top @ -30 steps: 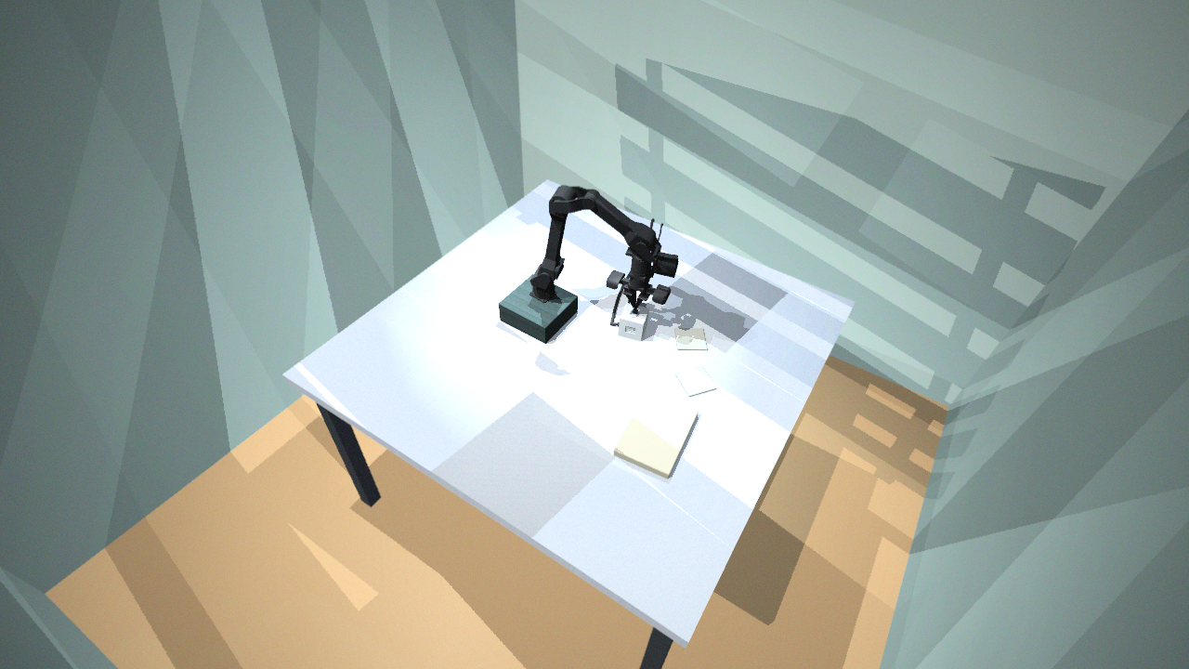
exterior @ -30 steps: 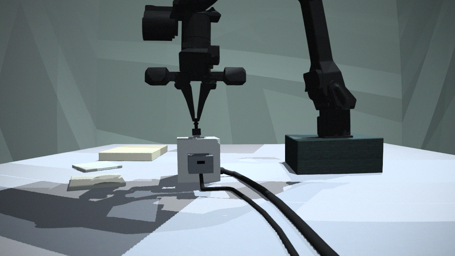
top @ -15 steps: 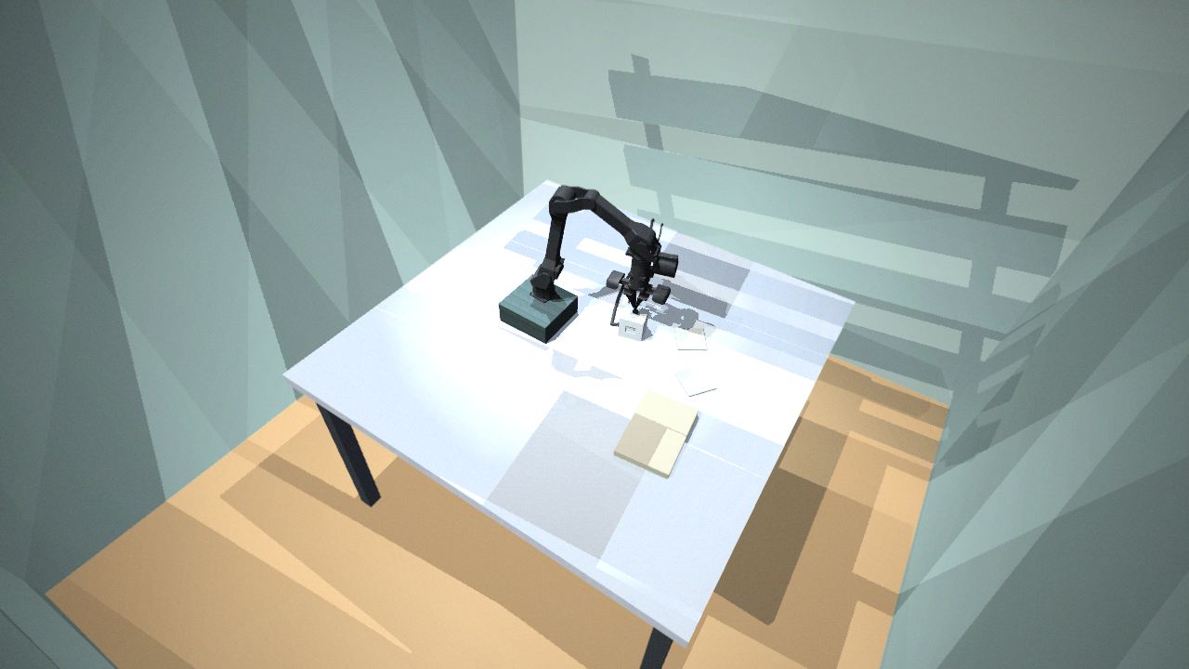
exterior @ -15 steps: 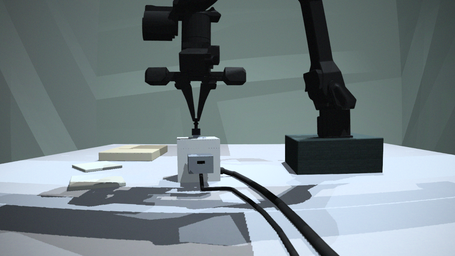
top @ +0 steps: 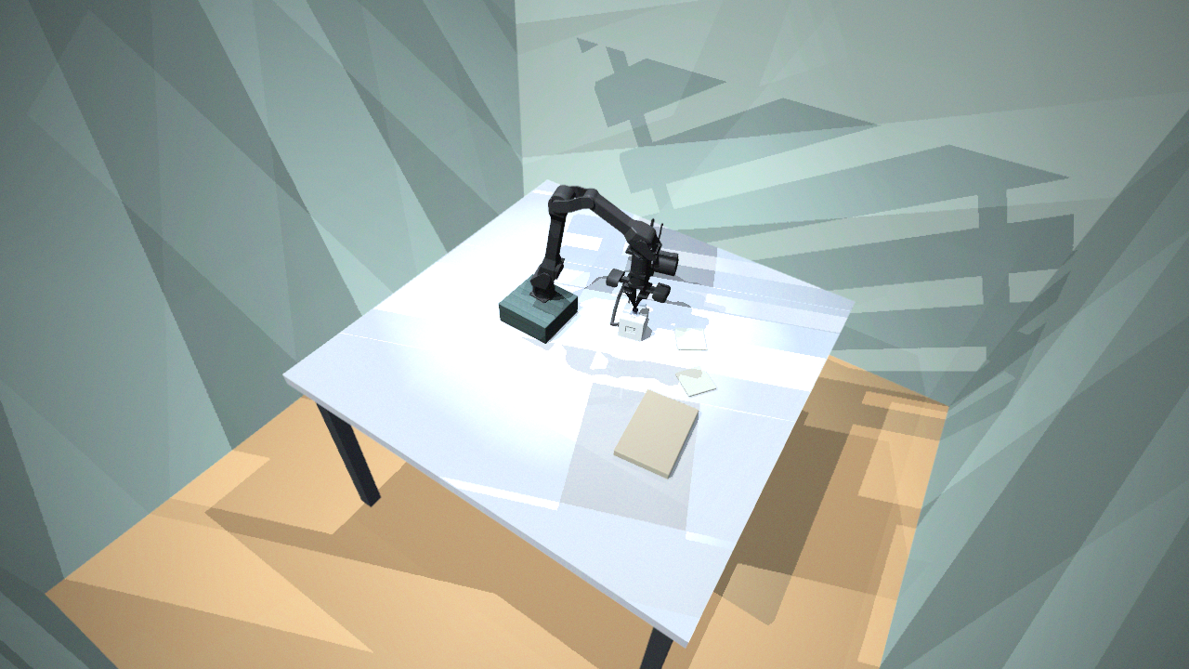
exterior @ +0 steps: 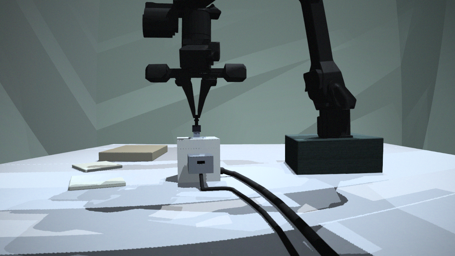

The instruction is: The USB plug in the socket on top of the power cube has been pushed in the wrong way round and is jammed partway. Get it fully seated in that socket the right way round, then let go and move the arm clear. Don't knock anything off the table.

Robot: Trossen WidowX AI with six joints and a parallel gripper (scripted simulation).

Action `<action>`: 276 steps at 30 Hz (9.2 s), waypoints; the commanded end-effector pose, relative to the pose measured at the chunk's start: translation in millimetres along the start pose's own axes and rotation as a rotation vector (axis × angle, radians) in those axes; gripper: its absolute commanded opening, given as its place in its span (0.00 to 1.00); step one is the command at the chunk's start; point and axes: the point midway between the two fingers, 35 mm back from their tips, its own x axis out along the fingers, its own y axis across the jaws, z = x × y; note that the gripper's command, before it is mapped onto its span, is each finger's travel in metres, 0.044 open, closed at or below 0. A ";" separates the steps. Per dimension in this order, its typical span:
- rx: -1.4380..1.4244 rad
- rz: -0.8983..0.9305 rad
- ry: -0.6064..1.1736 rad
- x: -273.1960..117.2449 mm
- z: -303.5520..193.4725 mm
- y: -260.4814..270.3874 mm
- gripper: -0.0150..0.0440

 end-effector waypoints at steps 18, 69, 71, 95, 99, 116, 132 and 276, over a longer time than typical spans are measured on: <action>0.000 -0.003 0.000 -15.2 0.0 -0.9 0.25; 0.928 -0.001 0.000 -20.8 0.0 -0.3 0.25; 0.980 -0.001 0.000 -20.8 0.0 -0.3 0.25; 1.608 -0.001 -0.001 -20.8 0.0 -0.3 0.25; 1.713 -0.001 -0.001 -20.8 0.0 -0.3 0.25; 2.158 0.000 -0.001 -20.8 0.0 -0.3 0.25; 2.577 0.000 -0.001 -20.8 0.0 -0.2 0.25; 3.047 0.127 0.004 -8.6 8.0 1.1 0.25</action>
